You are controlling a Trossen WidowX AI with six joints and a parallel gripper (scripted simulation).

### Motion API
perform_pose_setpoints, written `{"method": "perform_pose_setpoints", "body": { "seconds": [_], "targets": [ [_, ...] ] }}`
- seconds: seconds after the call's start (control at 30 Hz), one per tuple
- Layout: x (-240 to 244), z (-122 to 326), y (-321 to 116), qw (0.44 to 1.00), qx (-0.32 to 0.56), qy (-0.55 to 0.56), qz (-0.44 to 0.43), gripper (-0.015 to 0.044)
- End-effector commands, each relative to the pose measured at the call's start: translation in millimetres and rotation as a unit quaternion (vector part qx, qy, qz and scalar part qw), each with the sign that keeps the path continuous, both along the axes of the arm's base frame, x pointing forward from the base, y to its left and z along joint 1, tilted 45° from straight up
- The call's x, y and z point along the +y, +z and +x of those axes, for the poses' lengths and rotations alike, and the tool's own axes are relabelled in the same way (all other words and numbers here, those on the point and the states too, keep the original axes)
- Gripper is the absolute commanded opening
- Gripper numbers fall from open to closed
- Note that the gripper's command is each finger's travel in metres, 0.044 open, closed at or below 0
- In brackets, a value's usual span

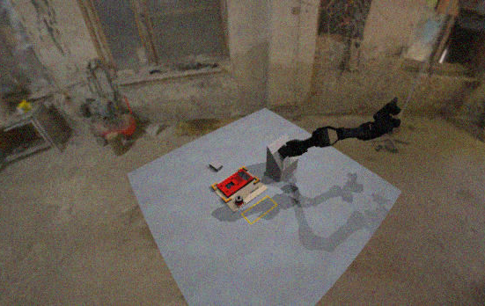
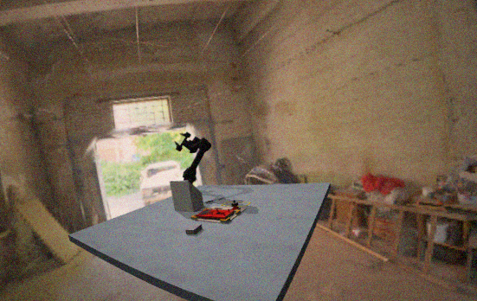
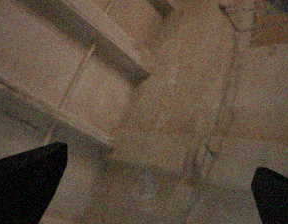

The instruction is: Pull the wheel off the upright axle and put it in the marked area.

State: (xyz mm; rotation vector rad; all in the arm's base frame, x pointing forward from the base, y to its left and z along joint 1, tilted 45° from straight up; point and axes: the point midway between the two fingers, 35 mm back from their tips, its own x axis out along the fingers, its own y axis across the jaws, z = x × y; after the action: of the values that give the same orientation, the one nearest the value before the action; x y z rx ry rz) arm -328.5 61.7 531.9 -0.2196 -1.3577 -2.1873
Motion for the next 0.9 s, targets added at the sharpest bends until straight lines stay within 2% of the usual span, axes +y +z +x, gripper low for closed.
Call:
{"method": "perform_pose_setpoints", "body": {
  "seconds": [0.0, 0.1, 0.47, 0.87],
  "targets": [
    [0.8, -0.1, -0.2, 1.0, 0.0, -0.001, 0.0, 0.0374],
    [13.2, -1.1, -3.3, 1.0, -0.005, -0.022, 0.003, 0.03],
    [120.9, 10.5, -31.9, 0.98, -0.048, -0.193, 0.022, 0.03],
    [234.1, 67.0, -68.7, 0.922, -0.109, -0.369, 0.036, 0.03]
  ]
}}
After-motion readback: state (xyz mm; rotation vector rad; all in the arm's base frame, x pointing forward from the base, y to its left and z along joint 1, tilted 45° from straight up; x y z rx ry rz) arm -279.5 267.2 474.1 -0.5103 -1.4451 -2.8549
